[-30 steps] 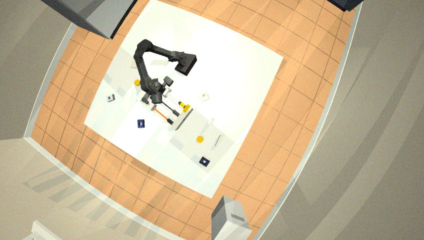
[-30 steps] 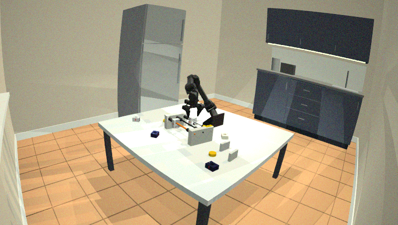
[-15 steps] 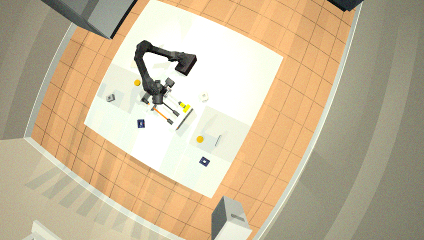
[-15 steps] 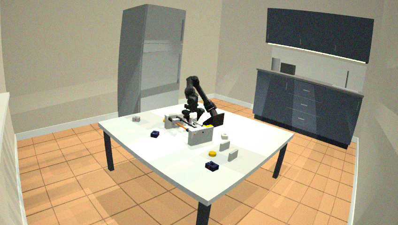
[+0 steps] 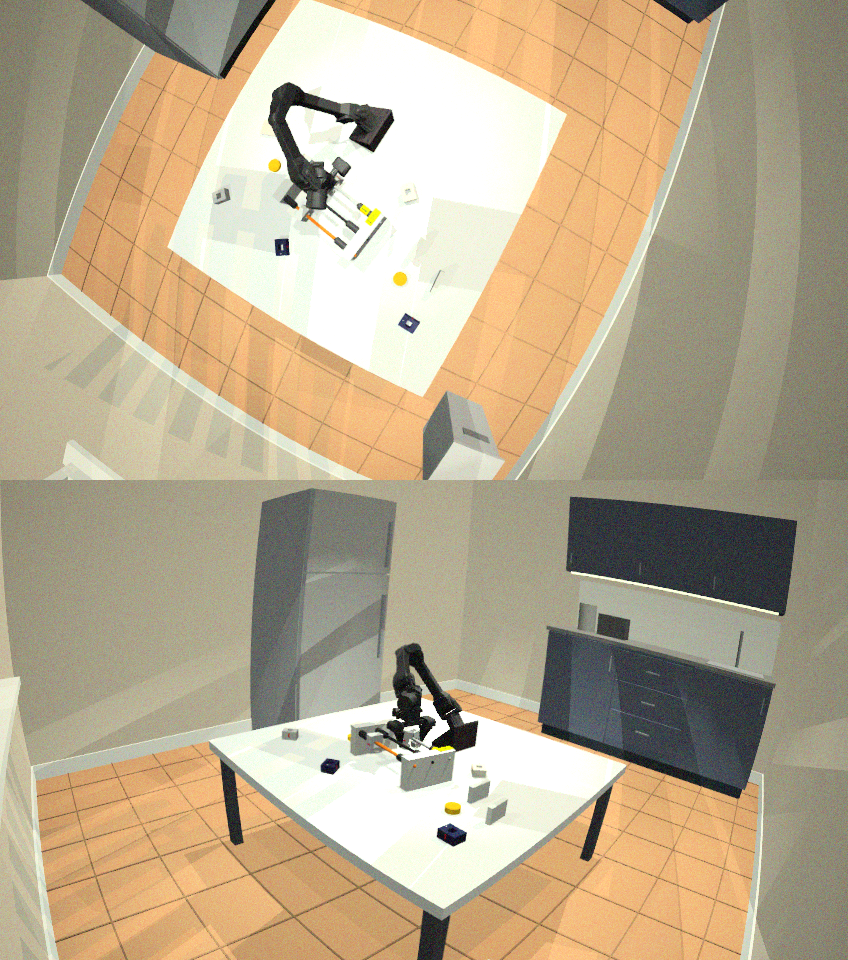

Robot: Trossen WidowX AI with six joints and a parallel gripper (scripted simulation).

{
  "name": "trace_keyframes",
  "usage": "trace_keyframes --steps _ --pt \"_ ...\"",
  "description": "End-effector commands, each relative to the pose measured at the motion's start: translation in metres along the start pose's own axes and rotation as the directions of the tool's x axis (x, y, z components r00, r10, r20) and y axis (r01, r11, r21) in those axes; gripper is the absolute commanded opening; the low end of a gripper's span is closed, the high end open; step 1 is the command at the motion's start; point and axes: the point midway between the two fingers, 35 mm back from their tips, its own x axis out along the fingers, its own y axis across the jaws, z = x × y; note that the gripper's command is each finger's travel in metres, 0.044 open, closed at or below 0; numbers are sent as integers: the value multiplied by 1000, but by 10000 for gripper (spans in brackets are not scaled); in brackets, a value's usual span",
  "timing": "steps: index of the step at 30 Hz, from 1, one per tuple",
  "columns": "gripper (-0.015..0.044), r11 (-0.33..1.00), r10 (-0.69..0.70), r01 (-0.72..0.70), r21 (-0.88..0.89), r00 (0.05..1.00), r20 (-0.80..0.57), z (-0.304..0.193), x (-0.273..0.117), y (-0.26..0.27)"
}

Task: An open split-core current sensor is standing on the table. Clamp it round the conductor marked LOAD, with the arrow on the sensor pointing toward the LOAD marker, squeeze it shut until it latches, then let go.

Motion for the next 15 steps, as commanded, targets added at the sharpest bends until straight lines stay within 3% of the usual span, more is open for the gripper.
trace_keyframes --steps 1,15 --pt "440 1000 -1 1 -8 1000 8 1 6 -2" --pt "353 1000 -1 1 0 1000 1 0 2 0"
